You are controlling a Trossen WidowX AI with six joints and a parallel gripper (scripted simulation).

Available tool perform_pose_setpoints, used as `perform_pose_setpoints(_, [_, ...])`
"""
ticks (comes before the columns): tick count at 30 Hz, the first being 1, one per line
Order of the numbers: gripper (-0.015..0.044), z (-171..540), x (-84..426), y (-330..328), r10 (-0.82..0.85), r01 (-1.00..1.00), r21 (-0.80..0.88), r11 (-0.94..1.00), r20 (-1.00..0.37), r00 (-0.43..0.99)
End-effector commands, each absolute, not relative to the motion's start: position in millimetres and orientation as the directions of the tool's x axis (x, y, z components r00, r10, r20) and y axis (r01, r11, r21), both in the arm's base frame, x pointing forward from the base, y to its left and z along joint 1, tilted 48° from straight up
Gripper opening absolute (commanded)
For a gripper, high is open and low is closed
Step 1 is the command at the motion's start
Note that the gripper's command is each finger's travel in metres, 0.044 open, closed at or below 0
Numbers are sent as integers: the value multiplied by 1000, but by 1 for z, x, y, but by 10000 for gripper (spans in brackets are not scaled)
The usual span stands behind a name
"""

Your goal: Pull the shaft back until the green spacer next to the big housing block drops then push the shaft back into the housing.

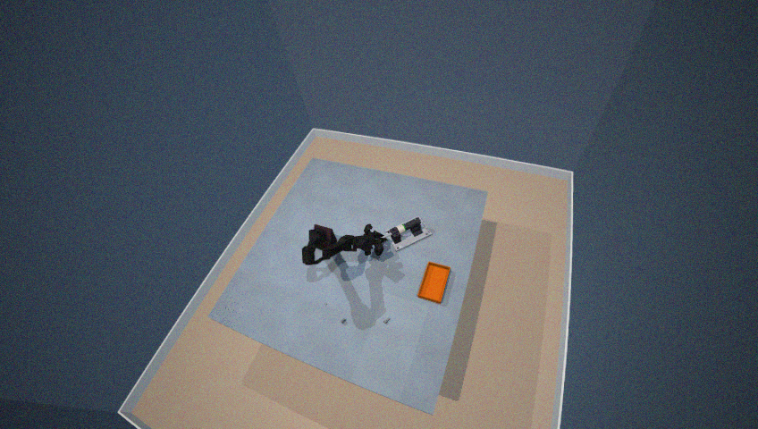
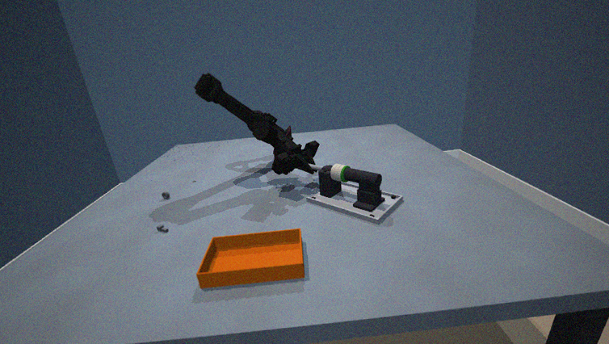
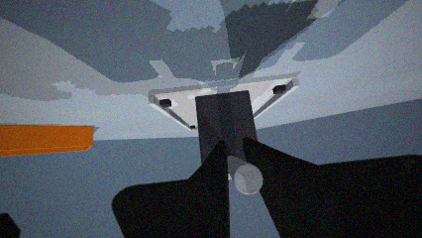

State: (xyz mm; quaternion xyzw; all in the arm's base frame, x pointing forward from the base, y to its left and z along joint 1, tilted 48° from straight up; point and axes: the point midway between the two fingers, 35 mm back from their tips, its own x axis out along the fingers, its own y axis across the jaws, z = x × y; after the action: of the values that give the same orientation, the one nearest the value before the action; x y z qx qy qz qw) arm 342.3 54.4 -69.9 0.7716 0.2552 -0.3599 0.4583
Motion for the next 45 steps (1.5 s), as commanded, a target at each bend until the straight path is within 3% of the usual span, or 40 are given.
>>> perform_pose_setpoints(1, [0, -70, 341, 54, 64, 726, 523, -446, -790, 609])
perform_pose_setpoints(45, [0, -68, 338, 52, 64, 726, 523, -446, -791, 609])
